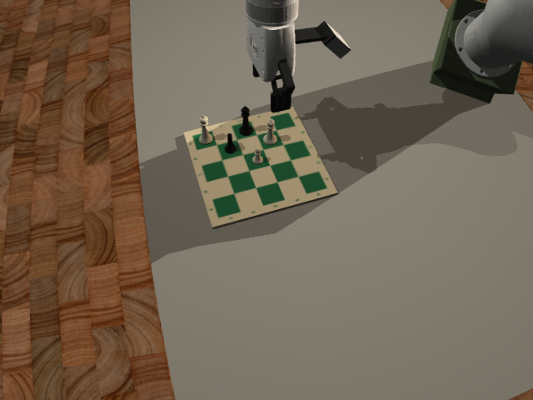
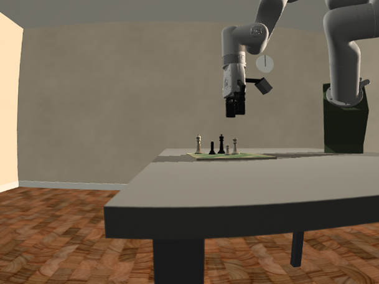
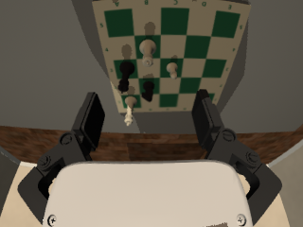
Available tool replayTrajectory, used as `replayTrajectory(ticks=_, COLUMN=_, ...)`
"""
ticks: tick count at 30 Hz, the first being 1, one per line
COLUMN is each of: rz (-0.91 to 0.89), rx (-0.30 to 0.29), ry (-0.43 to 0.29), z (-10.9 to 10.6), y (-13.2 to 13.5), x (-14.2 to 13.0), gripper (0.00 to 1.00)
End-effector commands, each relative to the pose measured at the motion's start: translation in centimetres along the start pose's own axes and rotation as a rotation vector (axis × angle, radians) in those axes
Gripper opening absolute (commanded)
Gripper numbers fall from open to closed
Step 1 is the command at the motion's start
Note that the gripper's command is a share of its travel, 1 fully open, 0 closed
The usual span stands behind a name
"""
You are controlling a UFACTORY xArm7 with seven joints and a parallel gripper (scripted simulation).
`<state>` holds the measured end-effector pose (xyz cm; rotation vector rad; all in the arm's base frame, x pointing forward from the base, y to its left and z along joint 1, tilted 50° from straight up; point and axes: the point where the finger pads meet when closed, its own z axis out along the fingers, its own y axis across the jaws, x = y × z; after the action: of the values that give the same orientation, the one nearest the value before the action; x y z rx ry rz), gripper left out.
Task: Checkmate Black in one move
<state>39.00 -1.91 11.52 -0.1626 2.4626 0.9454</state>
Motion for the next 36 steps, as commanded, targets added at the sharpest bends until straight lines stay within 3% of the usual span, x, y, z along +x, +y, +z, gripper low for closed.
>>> replayTrajectory(ticks=1, rz=0.000, rx=0.002, ry=-0.002, z=-0.1, y=-0.1, x=-0.1, gripper=1.00)
replayTrajectory(ticks=24, rz=0.000, rx=0.002, ry=-0.002, z=-6.0, y=-0.1, x=-0.1, gripper=1.00)
replayTrajectory(ticks=36, rz=0.000, rx=0.002, ry=-0.002, z=-6.4, y=-0.1, x=-0.1, gripper=1.00)
